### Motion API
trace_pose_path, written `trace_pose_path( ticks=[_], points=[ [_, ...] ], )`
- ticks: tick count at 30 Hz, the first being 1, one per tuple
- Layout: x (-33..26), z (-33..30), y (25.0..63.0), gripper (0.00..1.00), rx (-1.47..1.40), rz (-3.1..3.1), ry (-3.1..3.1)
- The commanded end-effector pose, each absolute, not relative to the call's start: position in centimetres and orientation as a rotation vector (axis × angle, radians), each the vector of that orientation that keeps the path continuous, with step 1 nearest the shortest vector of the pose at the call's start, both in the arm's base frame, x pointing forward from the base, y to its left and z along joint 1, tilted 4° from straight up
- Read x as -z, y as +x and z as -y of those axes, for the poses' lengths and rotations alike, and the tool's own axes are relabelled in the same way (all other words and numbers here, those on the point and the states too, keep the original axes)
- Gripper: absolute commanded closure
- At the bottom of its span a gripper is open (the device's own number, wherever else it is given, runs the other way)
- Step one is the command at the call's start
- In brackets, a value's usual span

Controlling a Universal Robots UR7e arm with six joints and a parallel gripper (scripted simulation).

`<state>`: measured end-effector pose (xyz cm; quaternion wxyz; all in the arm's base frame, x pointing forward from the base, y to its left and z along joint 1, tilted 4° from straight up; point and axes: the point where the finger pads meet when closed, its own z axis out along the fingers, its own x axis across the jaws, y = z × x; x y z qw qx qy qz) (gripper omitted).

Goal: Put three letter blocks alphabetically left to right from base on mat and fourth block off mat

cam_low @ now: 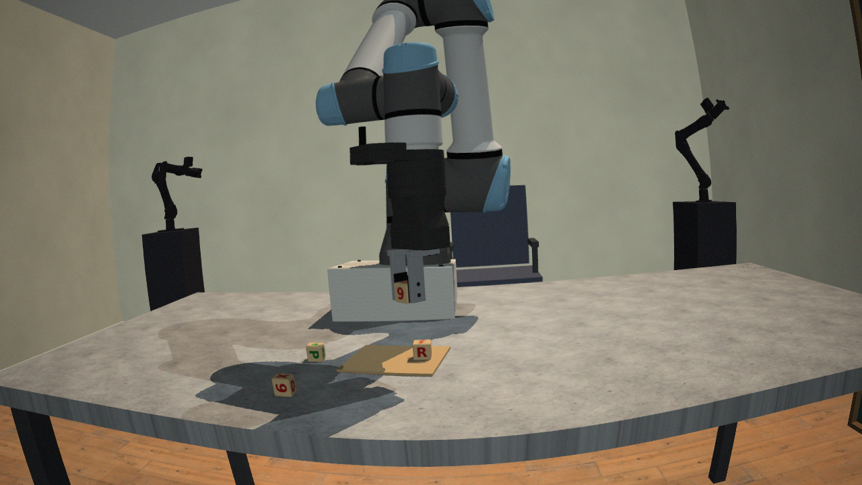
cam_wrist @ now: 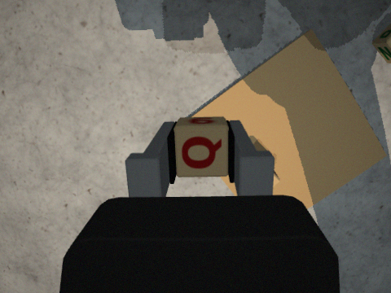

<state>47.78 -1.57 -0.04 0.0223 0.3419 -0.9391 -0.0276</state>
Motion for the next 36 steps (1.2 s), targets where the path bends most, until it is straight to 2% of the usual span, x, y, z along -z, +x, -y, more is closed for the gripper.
trace_pose_path(
  ticks=[1,36],
  points=[
    [0.0,2.3,46.5,0.51,0.079,2.973,0.853],
    [-0.2,4.2,40.2,0.51,0.051,3.076,-0.144]
  ],
)
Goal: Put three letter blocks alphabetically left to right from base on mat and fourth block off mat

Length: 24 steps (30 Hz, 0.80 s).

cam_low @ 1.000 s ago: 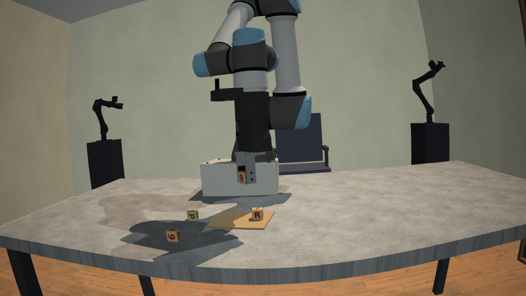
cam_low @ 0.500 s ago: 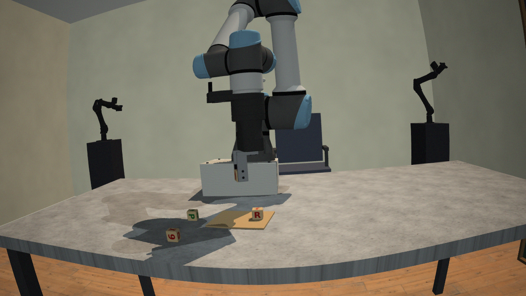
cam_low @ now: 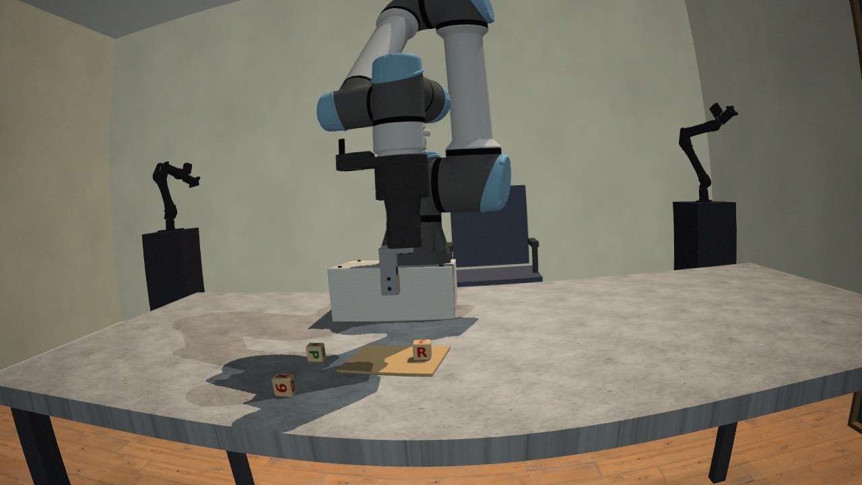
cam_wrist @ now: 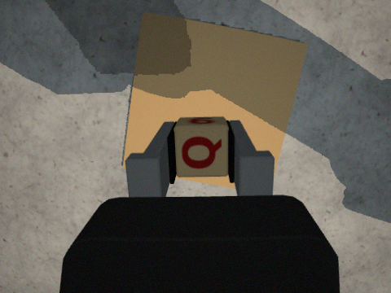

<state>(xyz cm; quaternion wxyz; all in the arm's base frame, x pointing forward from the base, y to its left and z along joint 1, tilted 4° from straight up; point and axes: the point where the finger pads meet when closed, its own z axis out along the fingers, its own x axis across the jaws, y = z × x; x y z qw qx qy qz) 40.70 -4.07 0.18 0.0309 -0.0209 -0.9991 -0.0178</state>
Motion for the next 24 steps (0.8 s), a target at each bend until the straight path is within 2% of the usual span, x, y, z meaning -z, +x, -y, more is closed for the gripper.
trace_pose_path(
  ticks=[1,24],
  points=[
    [-0.19,4.22,40.24,0.51,0.051,3.076,-0.144],
    [0.37,4.14,40.03,0.51,0.052,3.071,-0.162]
  ],
)
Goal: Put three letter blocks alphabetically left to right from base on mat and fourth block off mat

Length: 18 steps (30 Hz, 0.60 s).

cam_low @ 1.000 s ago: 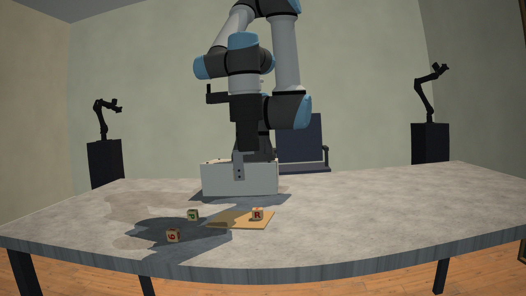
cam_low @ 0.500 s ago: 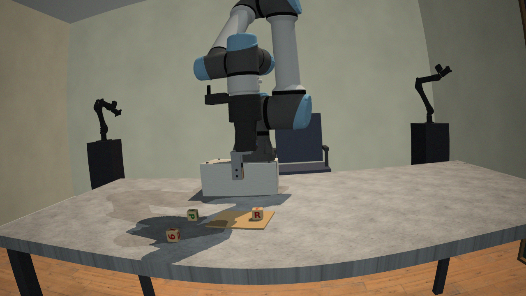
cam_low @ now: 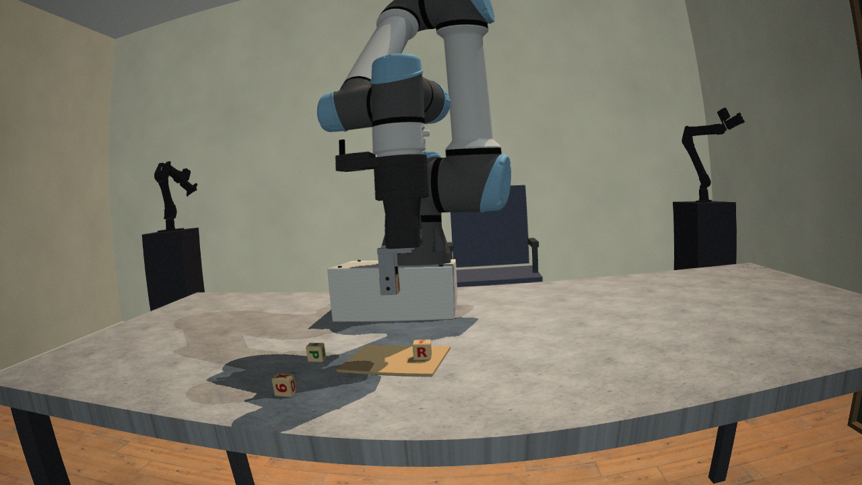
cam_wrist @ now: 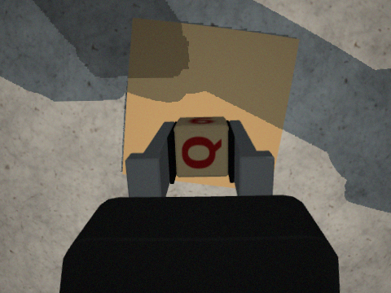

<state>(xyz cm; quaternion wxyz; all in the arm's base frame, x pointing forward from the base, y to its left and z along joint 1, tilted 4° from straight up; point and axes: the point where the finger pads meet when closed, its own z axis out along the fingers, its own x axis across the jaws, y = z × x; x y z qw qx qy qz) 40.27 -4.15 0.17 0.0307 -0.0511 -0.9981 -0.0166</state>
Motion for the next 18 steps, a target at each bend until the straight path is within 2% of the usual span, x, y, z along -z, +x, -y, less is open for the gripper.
trace_pose_path(
  ticks=[1,18],
  points=[
    [0.6,4.1,40.0,0.51,0.052,3.071,-0.162],
    [6.9,3.8,39.6,0.51,0.052,3.071,-0.160]
  ],
)
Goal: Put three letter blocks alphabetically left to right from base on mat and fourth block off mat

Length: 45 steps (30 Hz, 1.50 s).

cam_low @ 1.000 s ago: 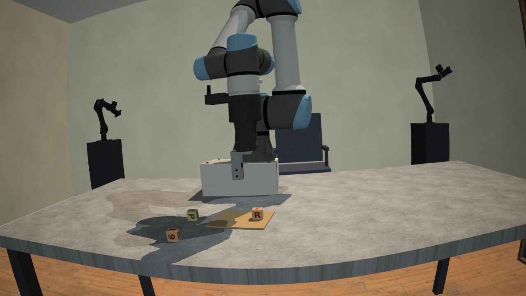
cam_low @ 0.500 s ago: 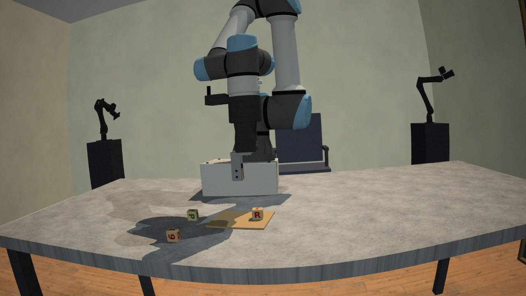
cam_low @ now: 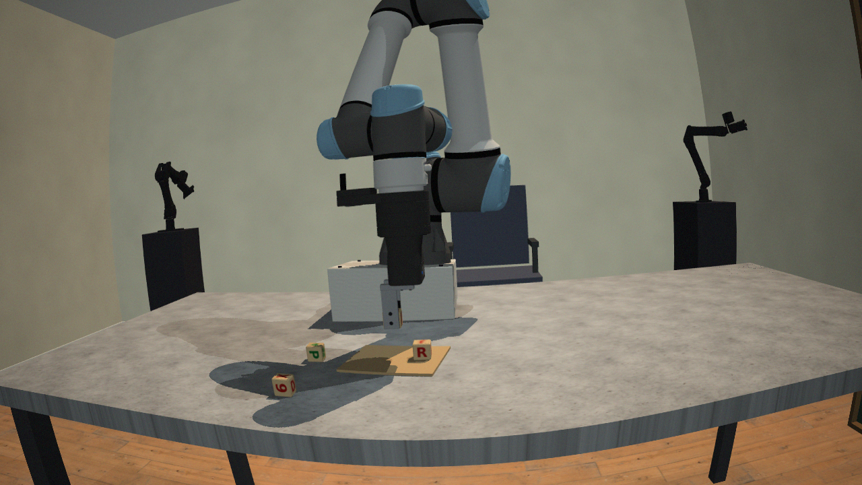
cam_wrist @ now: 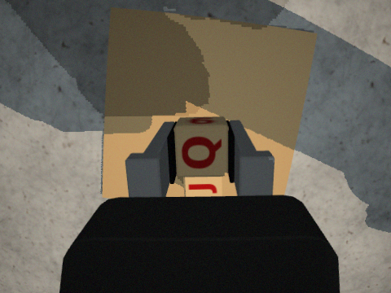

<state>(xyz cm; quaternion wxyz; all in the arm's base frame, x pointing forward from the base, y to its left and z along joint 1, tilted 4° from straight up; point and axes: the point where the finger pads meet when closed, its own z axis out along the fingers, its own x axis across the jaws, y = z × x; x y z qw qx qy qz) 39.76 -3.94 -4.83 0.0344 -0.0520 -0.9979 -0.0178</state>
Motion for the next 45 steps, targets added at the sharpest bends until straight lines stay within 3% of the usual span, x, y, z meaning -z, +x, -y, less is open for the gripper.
trace_pose_path(
  ticks=[1,45],
  points=[
    [7.3,3.8,39.6,0.51,0.052,3.071,-0.159],
    [9.4,3.8,39.6,0.51,0.051,3.075,-0.159]
  ],
)
